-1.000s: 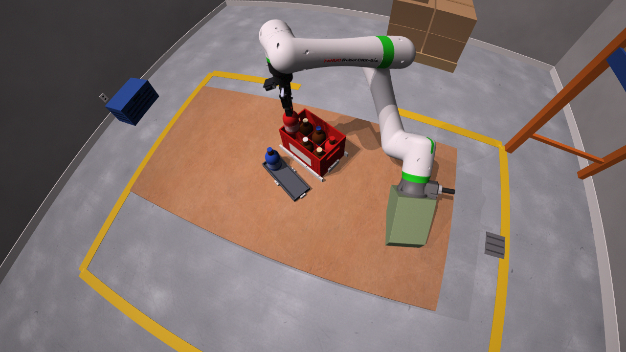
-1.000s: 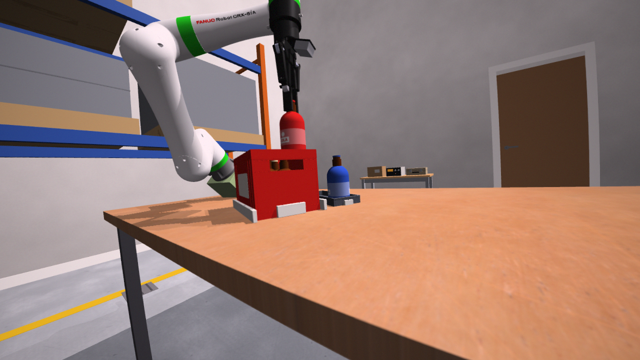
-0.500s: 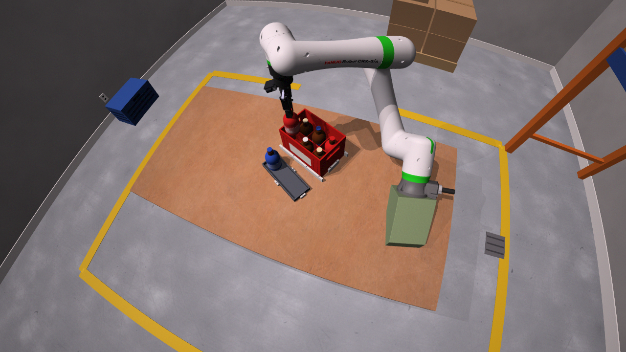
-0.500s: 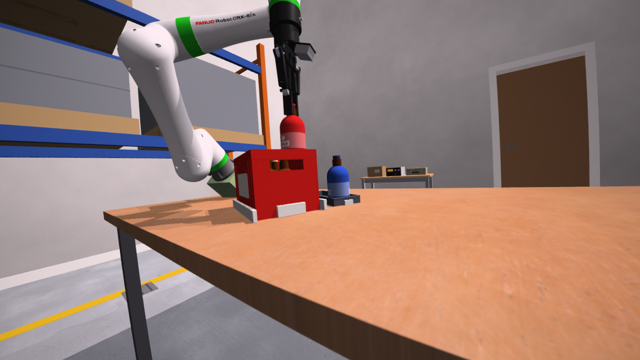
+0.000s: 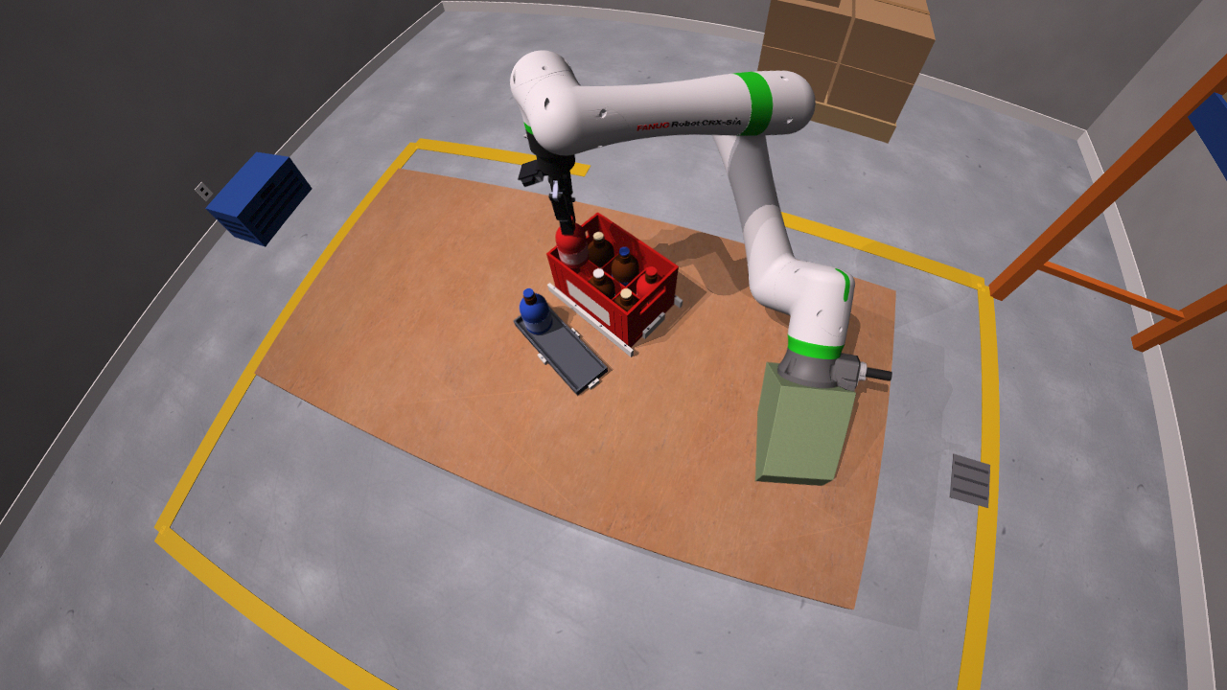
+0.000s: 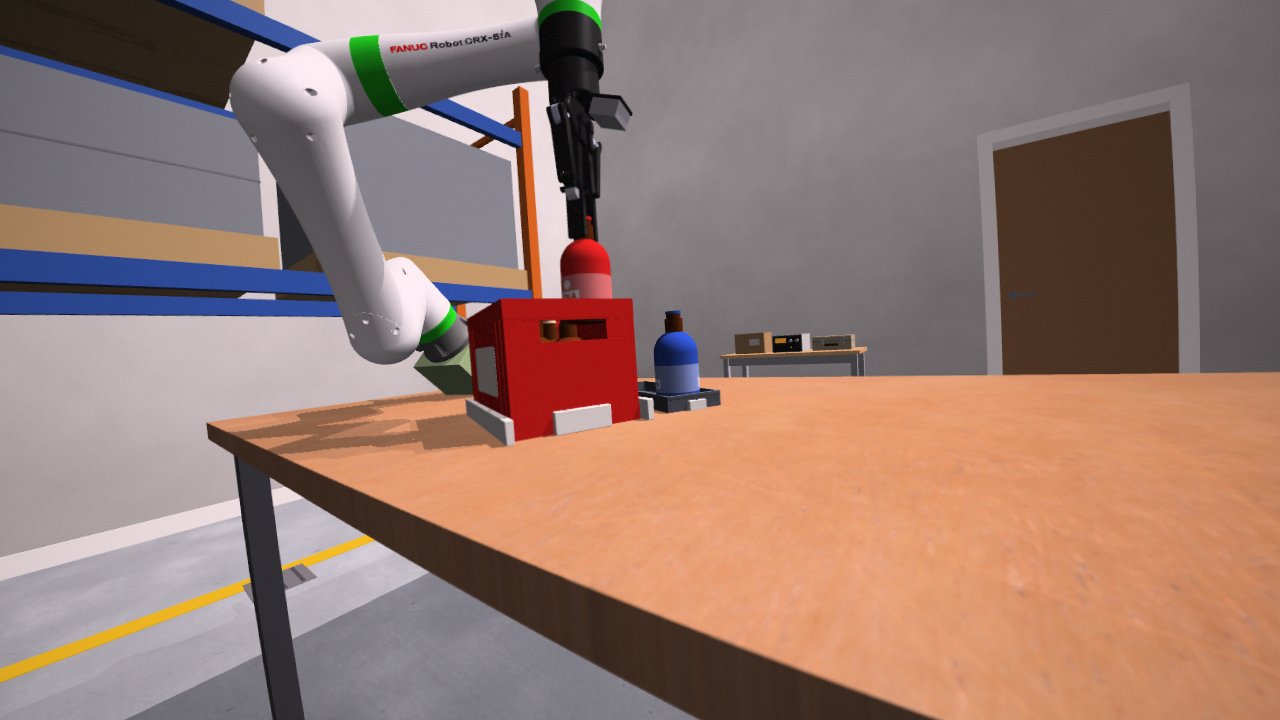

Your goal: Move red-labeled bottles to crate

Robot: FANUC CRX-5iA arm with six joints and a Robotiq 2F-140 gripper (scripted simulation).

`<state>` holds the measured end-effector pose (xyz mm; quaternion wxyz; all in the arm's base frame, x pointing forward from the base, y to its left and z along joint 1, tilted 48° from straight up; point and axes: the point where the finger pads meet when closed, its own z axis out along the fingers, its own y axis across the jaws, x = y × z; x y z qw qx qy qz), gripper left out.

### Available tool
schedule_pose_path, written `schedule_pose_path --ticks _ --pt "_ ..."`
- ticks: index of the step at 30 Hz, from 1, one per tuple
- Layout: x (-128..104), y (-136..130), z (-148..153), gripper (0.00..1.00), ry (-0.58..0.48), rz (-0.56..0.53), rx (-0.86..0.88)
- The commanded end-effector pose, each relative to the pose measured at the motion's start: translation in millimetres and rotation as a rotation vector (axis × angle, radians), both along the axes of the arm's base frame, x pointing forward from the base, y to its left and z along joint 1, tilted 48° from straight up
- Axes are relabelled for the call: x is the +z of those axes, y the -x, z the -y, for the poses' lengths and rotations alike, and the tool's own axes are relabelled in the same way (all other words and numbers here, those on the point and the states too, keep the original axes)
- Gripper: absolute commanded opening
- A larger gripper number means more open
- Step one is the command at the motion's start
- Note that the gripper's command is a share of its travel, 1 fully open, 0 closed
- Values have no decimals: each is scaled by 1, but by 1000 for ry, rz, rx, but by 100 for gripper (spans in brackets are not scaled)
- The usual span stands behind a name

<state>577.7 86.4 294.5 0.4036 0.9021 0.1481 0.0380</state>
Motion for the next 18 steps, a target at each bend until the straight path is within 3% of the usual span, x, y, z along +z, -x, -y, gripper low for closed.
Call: schedule_pose_path --ticks 1,18 --pt "-1 -1 1 10 0 2 2" --pt "-13 -4 14 10 0 2 2"
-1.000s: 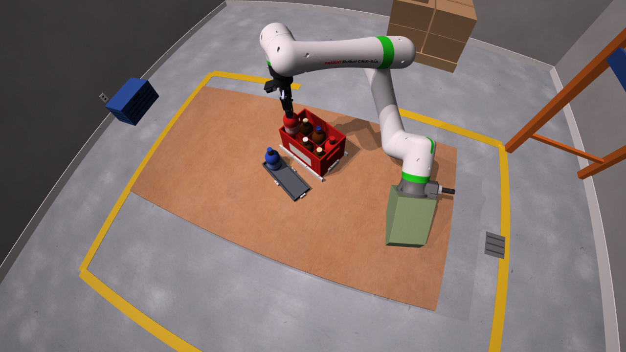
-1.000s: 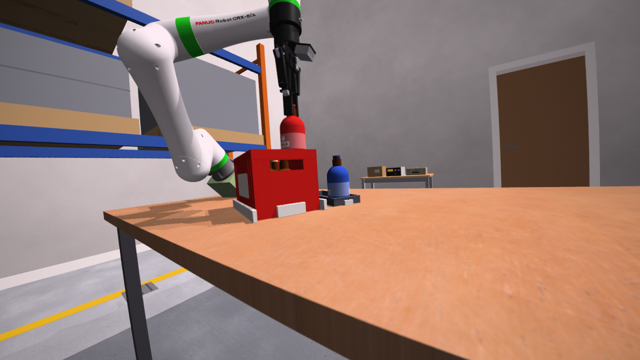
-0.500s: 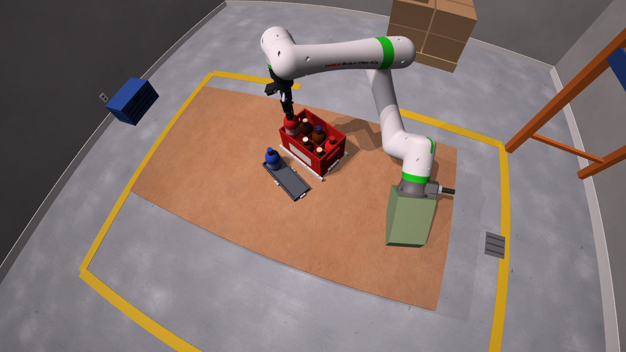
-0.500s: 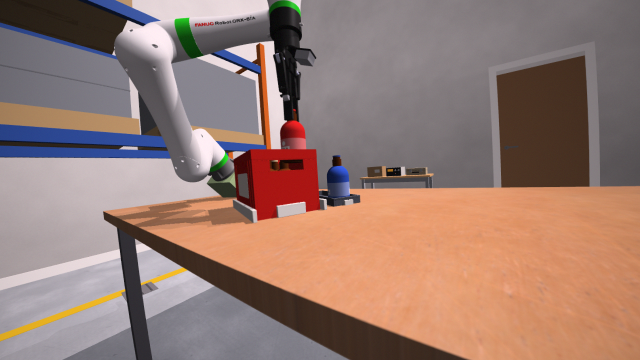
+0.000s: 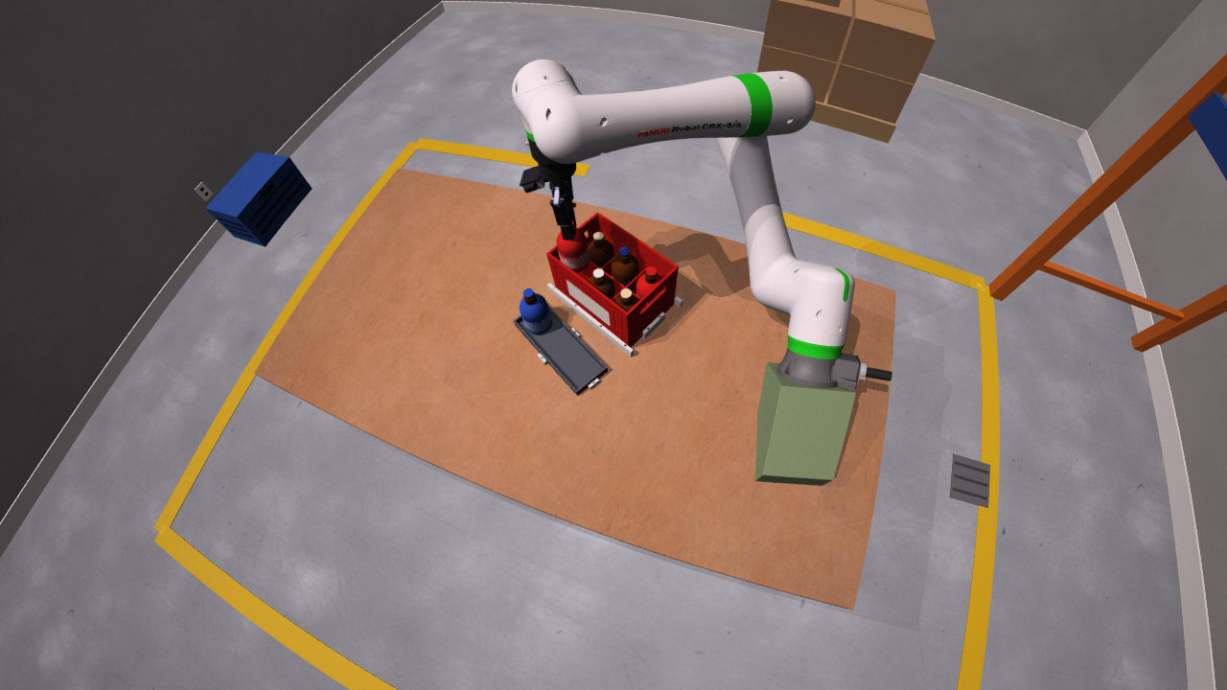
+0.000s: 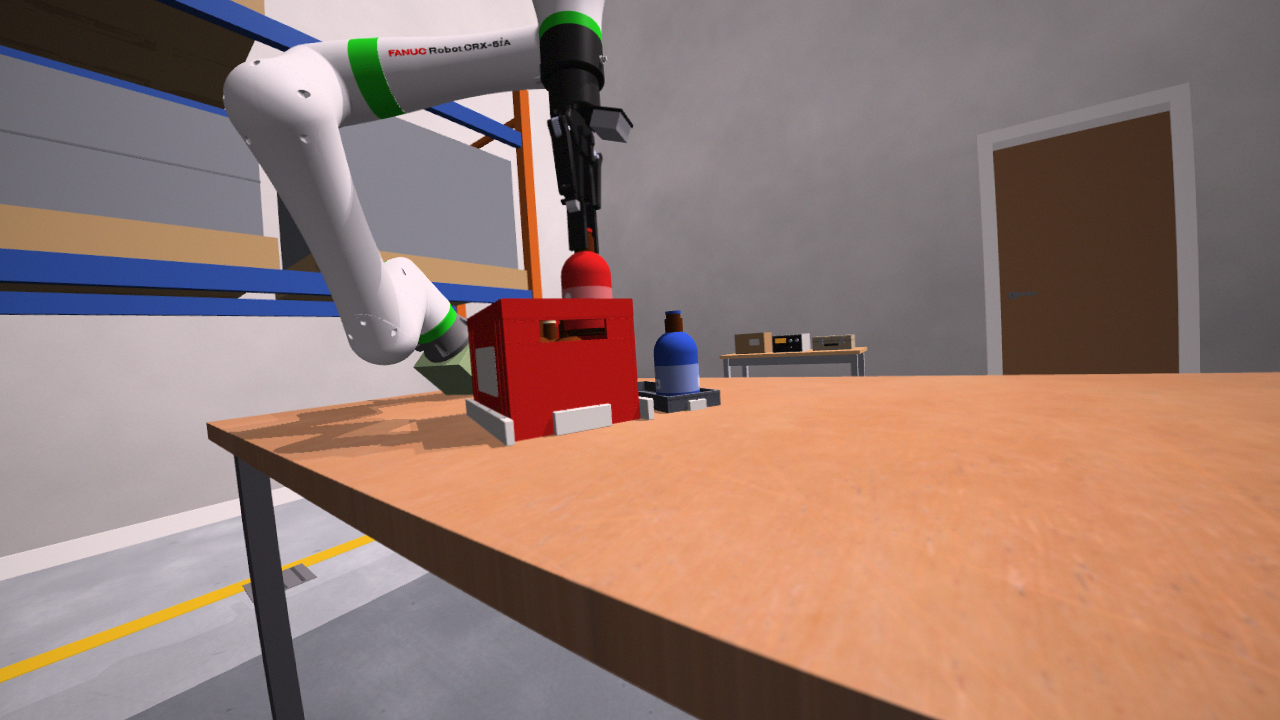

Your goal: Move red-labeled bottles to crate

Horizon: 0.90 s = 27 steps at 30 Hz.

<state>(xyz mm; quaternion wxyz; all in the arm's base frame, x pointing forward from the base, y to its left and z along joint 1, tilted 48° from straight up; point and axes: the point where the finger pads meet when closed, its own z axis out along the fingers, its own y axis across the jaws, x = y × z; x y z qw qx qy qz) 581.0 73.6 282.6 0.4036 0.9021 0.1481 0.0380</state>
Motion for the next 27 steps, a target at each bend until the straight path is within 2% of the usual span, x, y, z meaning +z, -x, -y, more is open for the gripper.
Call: schedule_pose_path --ticks 1,27 --pt "-2 -1 2 10 0 2 2" --pt "-20 -6 21 10 0 2 2"
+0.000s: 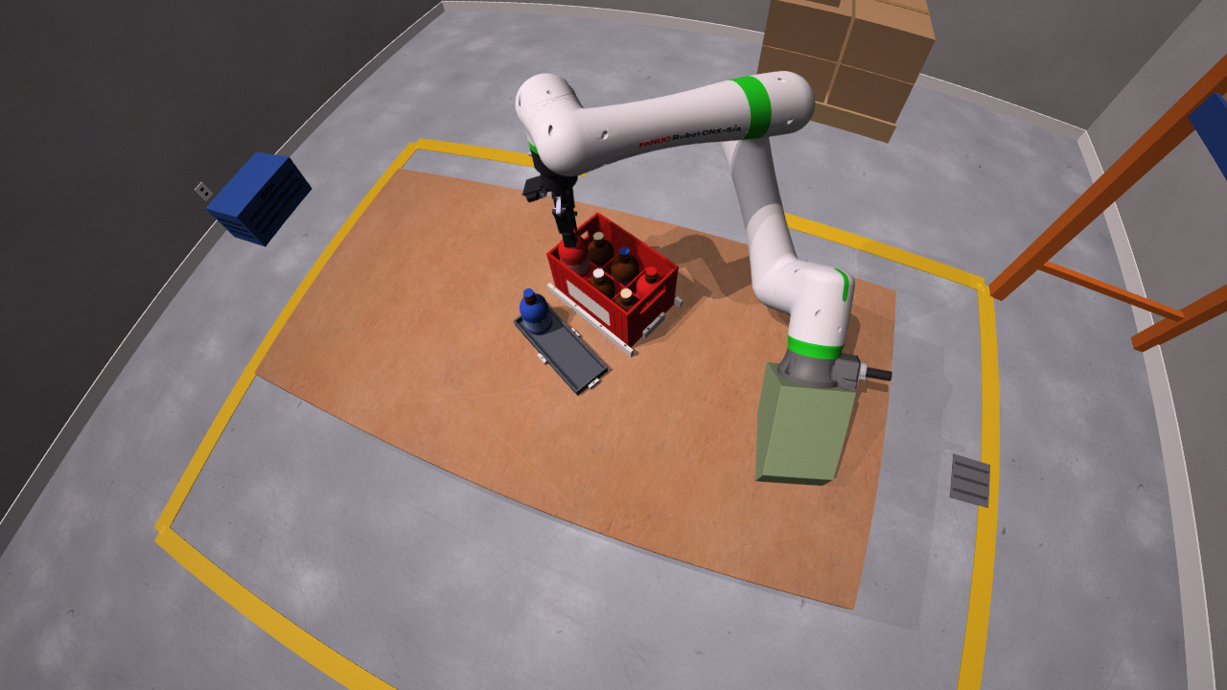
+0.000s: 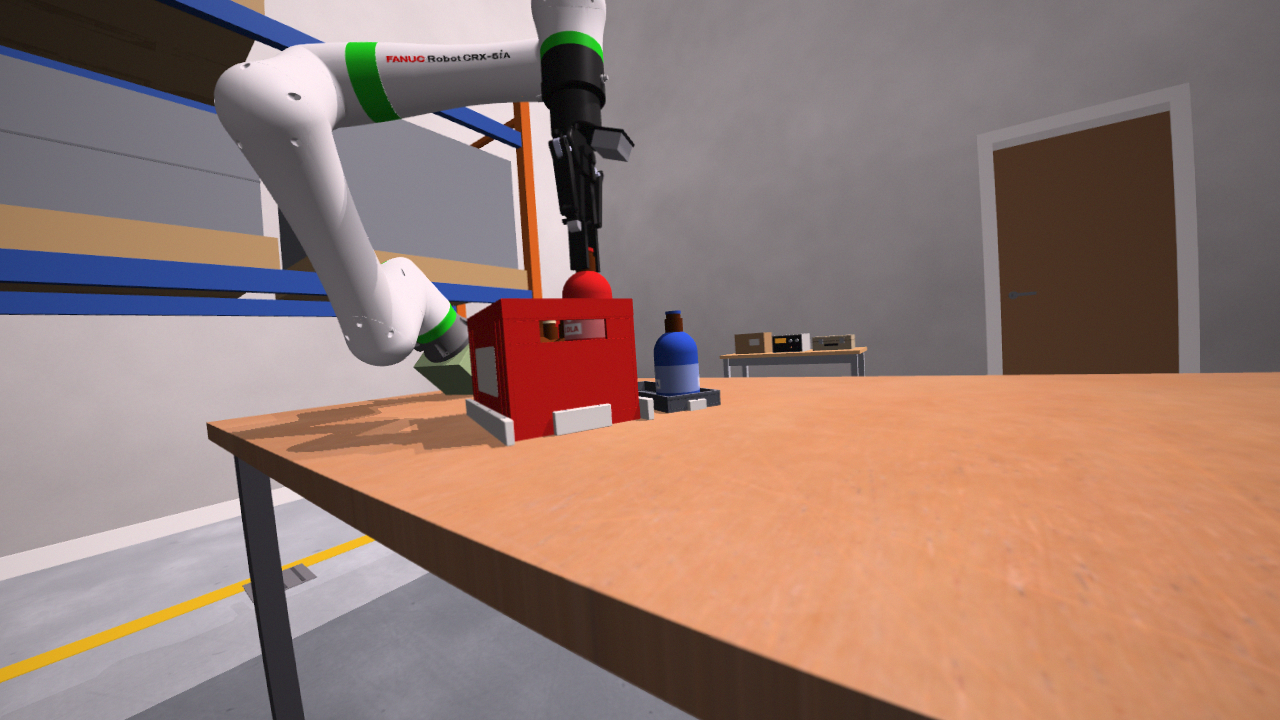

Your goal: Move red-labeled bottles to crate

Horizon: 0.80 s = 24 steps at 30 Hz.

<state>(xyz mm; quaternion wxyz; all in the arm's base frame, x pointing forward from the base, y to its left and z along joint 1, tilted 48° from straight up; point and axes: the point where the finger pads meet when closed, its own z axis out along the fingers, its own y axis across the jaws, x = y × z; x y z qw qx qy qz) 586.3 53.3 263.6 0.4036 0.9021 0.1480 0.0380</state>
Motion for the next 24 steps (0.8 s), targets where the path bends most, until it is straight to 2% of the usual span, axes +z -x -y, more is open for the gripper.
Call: schedule_pose_path --ticks 1,24 --pt "-2 -1 2 10 0 2 2" --pt "-19 -6 20 10 0 2 2"
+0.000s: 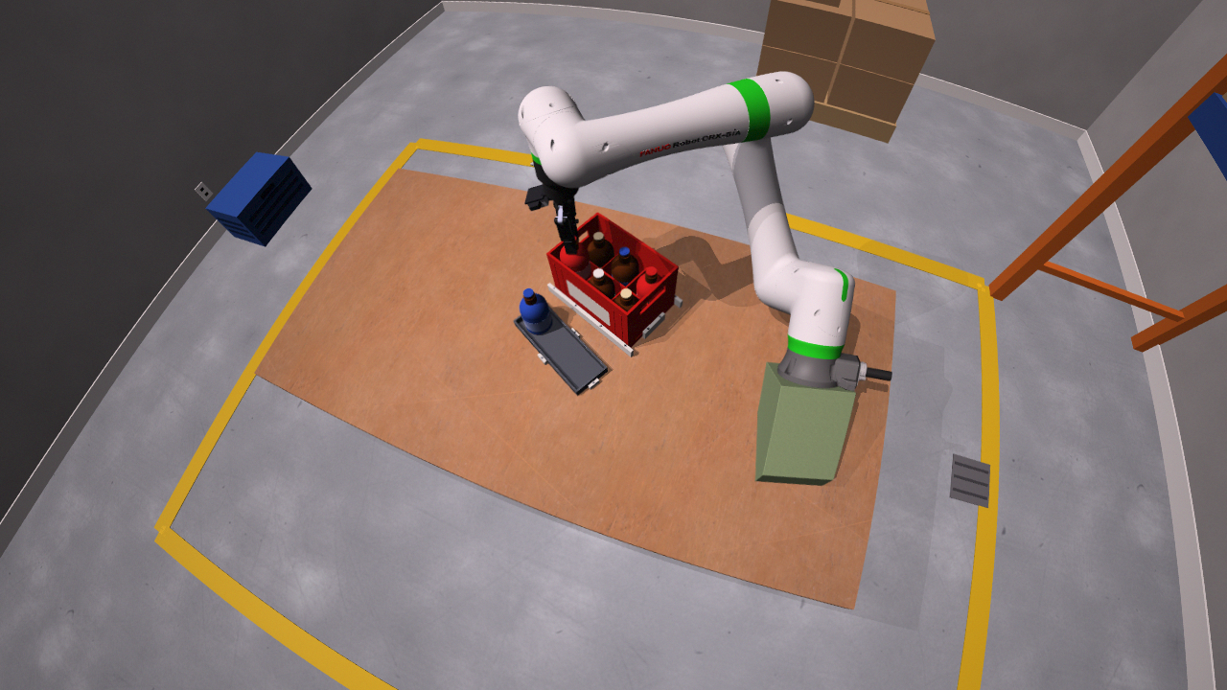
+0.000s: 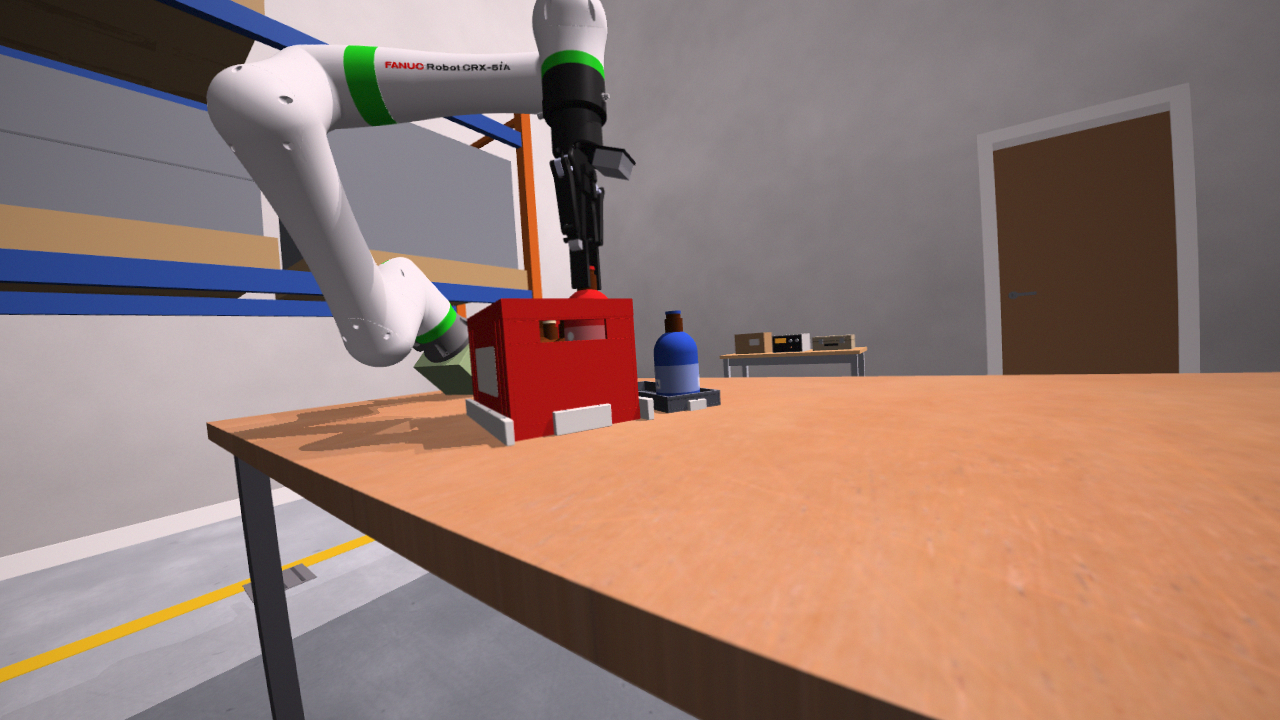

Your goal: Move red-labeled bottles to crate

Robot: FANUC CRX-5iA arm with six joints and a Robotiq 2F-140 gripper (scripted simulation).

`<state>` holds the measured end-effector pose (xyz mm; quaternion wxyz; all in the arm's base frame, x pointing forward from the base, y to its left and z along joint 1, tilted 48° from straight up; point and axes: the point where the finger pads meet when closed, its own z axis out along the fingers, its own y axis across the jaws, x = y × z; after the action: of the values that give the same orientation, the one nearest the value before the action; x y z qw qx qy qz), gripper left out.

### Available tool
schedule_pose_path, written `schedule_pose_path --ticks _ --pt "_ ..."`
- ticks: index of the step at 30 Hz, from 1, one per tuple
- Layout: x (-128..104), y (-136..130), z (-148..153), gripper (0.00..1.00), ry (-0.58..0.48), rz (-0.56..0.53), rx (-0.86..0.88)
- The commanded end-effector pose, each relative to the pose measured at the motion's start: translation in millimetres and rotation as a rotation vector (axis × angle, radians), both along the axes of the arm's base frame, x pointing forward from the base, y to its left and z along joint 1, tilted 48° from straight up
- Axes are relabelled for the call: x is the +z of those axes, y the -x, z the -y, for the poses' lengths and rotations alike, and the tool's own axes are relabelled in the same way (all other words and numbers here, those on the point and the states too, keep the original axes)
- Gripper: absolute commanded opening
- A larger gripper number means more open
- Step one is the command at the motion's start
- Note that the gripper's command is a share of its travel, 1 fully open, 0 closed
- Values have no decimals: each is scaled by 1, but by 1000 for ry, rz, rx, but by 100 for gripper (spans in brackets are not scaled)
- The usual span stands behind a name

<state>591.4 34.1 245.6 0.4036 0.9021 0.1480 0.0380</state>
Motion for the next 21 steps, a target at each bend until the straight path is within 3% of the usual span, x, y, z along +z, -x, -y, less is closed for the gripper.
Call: schedule_pose_path --ticks 1,21 --pt "-1 -1 2 10 0 2 2" --pt "-12 -4 13 10 0 2 2"
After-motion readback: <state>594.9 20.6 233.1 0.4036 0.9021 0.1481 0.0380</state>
